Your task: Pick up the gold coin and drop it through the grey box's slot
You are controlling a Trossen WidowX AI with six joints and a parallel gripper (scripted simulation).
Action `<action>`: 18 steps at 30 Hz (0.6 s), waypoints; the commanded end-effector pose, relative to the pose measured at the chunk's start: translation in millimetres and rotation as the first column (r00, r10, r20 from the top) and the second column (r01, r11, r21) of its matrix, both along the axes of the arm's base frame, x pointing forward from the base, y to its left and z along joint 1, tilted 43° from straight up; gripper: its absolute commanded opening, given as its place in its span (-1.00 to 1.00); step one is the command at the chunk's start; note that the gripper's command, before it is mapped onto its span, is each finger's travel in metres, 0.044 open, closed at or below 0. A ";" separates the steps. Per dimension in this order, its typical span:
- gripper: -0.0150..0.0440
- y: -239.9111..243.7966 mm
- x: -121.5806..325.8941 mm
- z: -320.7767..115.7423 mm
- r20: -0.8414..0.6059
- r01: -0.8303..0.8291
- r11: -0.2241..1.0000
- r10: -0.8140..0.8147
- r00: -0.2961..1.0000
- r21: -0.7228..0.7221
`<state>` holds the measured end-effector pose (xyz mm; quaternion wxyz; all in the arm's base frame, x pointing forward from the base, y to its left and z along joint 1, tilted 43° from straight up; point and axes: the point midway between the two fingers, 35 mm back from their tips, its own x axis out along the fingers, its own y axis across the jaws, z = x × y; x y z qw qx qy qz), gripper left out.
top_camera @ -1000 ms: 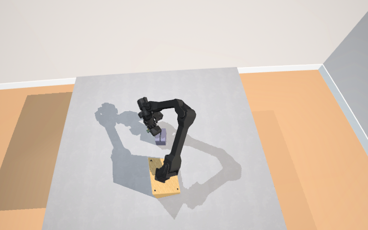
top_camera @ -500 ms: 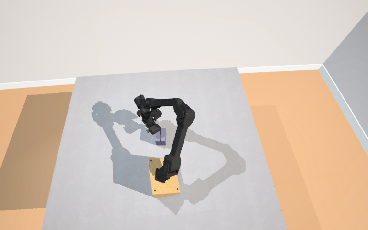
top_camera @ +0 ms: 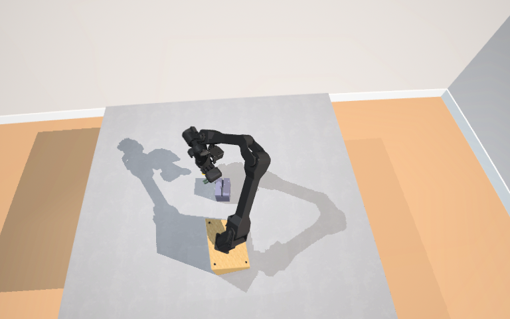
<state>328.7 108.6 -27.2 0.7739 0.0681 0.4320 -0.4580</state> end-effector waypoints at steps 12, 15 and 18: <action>-0.49 17.0 -3.3 21.8 0.016 -0.004 1.000 0.004 1.000 0.014; -0.49 17.1 -3.3 22.0 -0.036 -0.063 0.998 0.062 0.997 -0.002; -0.49 17.2 -3.4 22.2 -0.104 -0.139 0.990 0.136 0.985 -0.018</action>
